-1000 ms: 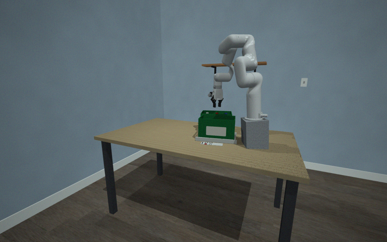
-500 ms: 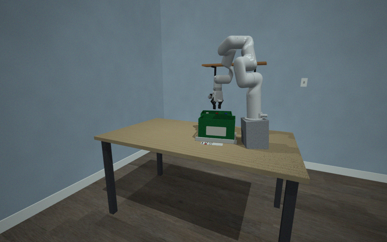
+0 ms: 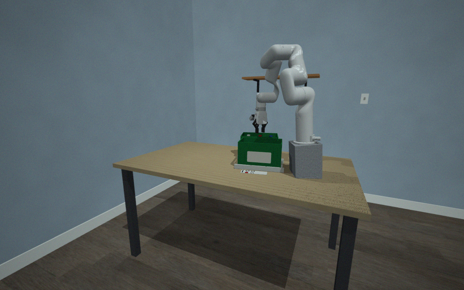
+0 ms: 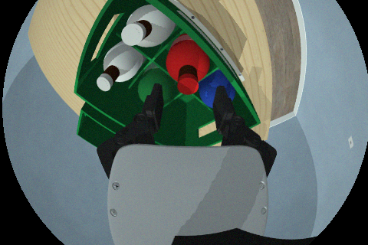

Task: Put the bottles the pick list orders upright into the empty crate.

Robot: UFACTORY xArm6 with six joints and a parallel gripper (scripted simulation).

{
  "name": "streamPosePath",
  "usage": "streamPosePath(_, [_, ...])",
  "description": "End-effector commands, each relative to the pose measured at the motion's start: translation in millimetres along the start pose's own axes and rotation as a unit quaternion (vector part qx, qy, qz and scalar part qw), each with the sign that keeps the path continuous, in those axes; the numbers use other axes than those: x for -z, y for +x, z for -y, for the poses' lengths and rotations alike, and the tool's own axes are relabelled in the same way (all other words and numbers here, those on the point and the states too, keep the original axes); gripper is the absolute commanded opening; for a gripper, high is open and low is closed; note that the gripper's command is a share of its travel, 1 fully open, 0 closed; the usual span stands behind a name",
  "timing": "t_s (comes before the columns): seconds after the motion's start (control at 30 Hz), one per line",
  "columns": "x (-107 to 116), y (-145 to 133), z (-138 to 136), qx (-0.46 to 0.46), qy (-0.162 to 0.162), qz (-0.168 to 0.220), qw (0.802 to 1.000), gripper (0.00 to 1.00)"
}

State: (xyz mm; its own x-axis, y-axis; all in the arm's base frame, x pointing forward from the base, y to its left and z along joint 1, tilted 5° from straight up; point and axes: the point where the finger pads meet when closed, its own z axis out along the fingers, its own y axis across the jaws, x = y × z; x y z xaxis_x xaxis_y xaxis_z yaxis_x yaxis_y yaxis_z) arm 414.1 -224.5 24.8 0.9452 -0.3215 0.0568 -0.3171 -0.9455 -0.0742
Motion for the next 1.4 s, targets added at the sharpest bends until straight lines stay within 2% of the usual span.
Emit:
streamPosePath(0.0, [-4.0,1.7,-0.3,0.000,0.000,-0.002,1.000,0.65])
streamPosePath(1.1, [-42.8,1.8,-0.3,0.000,0.000,-0.002,1.000,0.65])
streamPosePath(1.37, [-43.4,1.8,-0.3,0.000,0.000,-0.002,1.000,0.65])
